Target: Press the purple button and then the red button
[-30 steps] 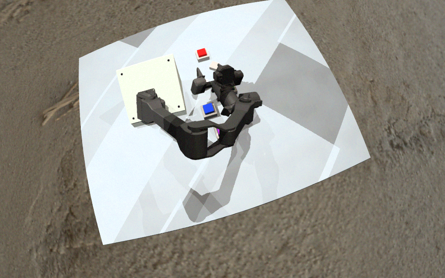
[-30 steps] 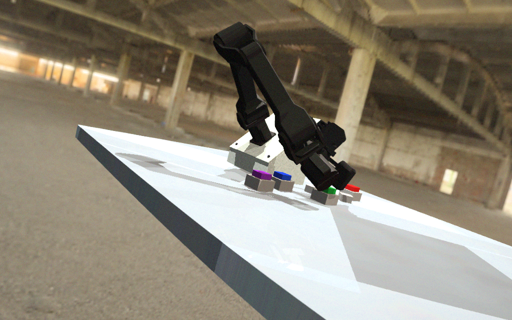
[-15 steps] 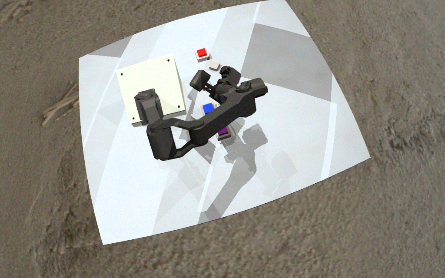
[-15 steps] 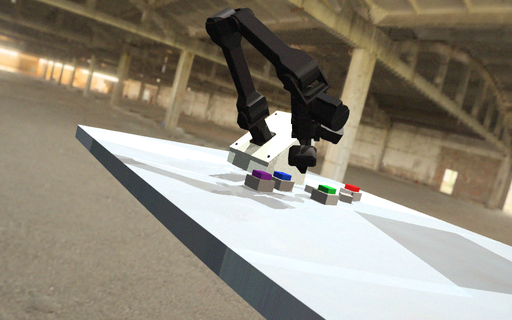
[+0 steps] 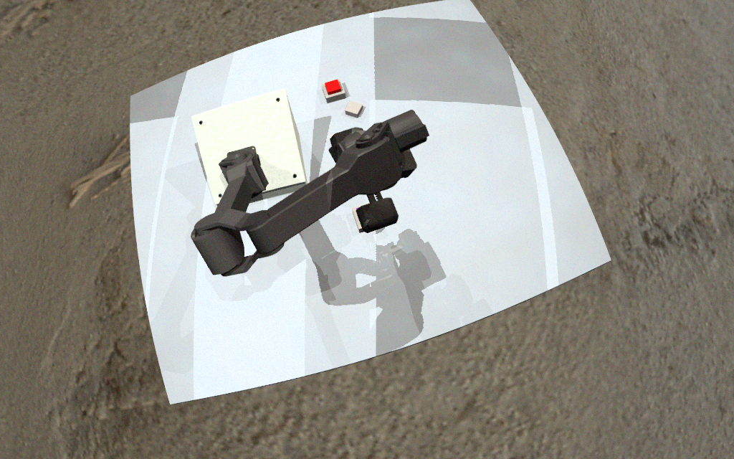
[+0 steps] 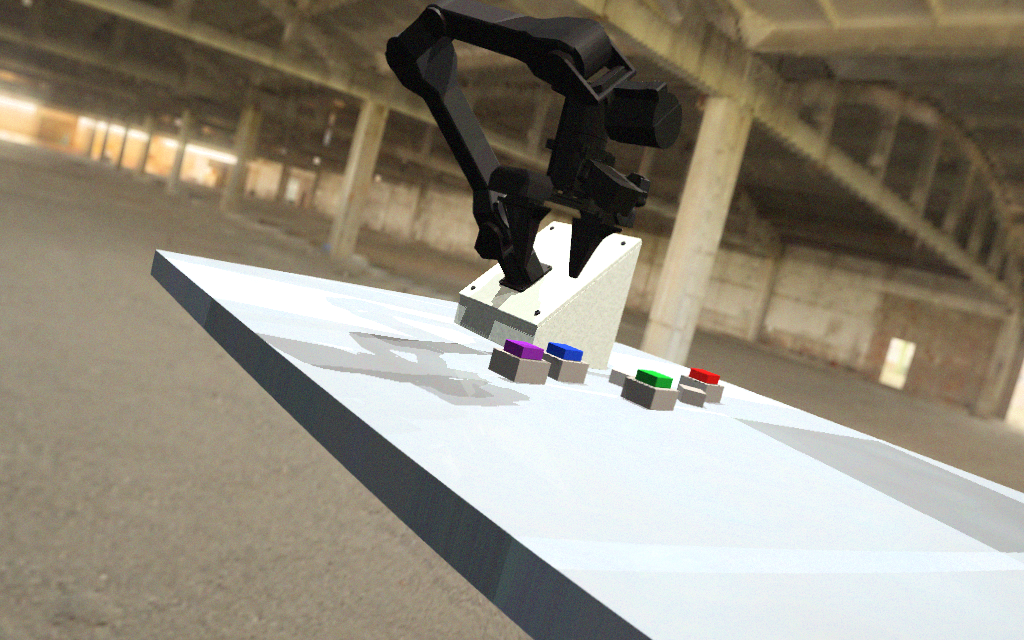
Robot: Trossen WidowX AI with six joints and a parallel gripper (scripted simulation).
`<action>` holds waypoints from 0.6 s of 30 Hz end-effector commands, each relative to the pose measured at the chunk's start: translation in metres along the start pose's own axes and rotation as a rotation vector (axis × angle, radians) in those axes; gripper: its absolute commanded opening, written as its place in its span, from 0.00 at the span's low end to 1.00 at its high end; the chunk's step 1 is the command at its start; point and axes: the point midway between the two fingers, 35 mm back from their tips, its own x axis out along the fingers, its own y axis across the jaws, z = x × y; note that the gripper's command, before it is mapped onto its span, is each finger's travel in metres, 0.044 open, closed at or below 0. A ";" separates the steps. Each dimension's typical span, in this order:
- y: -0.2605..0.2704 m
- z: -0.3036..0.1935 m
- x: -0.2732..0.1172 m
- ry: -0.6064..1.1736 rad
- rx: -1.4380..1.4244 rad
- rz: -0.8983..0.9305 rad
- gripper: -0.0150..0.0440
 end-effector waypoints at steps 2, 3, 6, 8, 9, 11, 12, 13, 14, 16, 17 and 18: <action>-0.005 0.000 -0.004 -0.013 0.037 -0.033 0.93; -0.005 0.000 -0.004 -0.013 0.037 -0.033 0.93; -0.006 0.002 0.019 -0.014 0.037 -0.030 0.80; -0.007 0.002 0.048 -0.014 0.038 -0.033 0.71; -0.008 0.001 0.055 -0.014 0.038 -0.035 0.67; -0.008 0.001 0.058 -0.014 0.038 -0.036 0.58; -0.008 0.001 0.058 -0.014 0.038 -0.036 0.53; -0.008 0.001 0.058 -0.014 0.038 -0.036 0.49; -0.008 0.001 0.058 -0.014 0.038 -0.036 0.44; -0.008 0.001 0.058 -0.014 0.038 -0.036 0.35; -0.008 0.001 0.058 -0.014 0.038 -0.036 0.31; -0.008 0.001 0.058 -0.014 0.038 -0.036 0.29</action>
